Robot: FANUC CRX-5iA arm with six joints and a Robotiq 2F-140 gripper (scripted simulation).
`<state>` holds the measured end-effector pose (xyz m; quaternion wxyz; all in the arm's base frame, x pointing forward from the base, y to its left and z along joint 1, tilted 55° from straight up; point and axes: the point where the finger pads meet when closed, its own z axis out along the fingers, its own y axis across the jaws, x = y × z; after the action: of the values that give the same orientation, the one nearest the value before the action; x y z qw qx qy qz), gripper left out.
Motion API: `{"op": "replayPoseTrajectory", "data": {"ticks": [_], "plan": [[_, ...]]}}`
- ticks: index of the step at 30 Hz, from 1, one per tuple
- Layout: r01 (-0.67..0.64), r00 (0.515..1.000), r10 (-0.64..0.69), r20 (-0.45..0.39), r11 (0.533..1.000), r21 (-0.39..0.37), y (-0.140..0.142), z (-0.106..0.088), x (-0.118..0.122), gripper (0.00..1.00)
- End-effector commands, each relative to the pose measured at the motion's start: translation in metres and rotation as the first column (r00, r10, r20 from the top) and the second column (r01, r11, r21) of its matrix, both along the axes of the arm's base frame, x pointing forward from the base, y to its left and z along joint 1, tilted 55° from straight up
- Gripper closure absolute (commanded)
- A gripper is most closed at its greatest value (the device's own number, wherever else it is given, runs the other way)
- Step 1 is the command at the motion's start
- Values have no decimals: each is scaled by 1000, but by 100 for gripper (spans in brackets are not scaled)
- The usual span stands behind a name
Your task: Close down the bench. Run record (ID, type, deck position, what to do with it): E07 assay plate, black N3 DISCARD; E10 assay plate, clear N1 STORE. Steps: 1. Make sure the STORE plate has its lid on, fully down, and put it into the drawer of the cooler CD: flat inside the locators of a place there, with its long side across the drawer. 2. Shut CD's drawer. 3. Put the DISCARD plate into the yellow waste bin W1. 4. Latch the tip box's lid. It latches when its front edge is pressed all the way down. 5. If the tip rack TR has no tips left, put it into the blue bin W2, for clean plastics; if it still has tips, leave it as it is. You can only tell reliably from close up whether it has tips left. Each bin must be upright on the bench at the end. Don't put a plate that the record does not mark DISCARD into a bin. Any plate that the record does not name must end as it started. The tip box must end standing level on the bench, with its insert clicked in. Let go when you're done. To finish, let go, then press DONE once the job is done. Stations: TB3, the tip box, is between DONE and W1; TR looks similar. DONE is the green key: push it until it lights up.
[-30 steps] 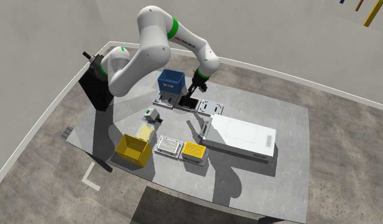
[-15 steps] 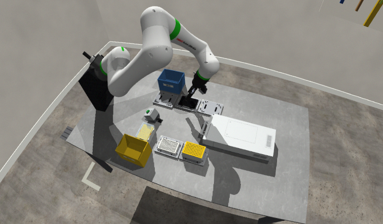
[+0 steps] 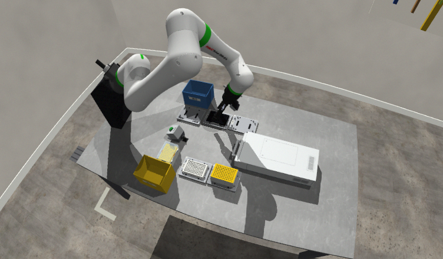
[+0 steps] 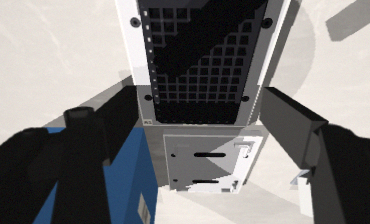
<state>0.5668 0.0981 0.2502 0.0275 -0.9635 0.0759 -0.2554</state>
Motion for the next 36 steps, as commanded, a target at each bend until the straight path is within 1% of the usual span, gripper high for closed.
{"op": "replayPoseTrajectory", "data": {"ticks": [1,10,24,36], "plan": [[0,1000,0,1,1000,0,0,-1,3,30],[0,1000,0,1,1000,0,0,-4,6,30],[0,1000,0,1,1000,0,-1,-14,21,30],[0,1000,0,1,1000,0,-1,-16,23,31]]}}
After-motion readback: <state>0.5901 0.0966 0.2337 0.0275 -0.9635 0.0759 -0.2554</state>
